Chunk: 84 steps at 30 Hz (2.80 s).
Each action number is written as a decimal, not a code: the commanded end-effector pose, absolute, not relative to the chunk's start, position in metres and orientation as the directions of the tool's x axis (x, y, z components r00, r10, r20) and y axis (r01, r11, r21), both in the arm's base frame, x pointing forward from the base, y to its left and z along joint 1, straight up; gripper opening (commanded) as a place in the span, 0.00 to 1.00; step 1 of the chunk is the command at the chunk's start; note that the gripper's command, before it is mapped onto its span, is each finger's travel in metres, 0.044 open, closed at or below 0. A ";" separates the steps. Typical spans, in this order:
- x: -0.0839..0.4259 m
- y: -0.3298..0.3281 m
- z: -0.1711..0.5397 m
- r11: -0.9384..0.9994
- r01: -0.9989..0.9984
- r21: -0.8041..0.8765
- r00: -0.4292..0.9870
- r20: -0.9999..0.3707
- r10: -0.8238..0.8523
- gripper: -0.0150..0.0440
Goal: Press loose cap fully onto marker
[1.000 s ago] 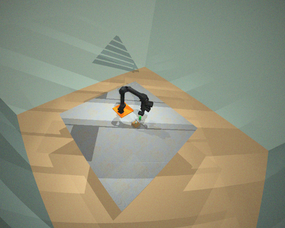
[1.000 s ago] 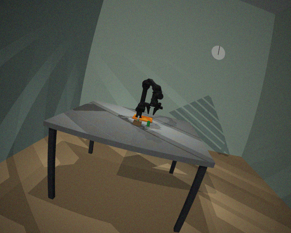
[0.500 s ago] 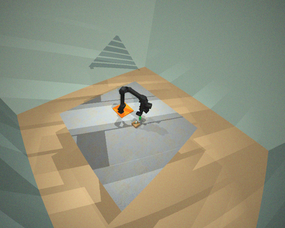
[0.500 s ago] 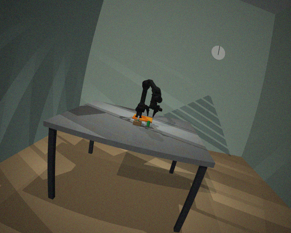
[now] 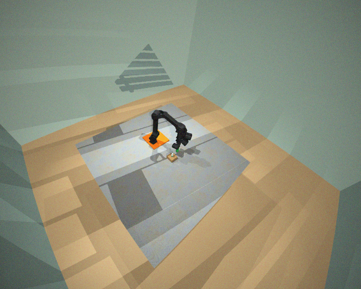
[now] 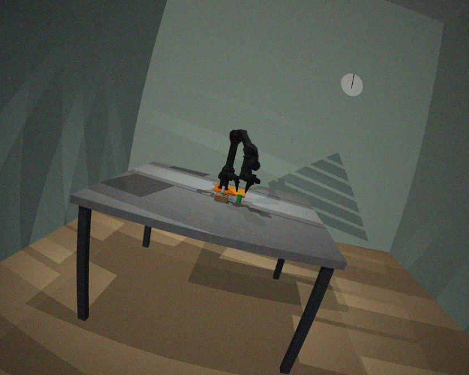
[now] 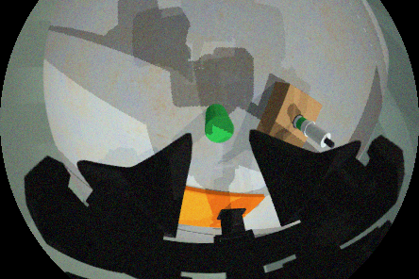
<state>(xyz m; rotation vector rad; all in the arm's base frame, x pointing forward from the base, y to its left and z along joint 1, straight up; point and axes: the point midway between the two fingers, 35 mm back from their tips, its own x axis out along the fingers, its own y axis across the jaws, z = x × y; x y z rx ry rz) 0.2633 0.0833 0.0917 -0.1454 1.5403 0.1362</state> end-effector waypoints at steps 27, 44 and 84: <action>0.262 0.083 0.042 0.984 -0.179 -0.003 0.018 -1.000 0.000 0.67; 0.263 0.082 0.040 0.984 -0.180 -0.003 0.018 -1.000 0.000 0.34; 0.273 0.050 0.117 0.988 -0.156 -0.002 0.024 -1.000 0.002 0.25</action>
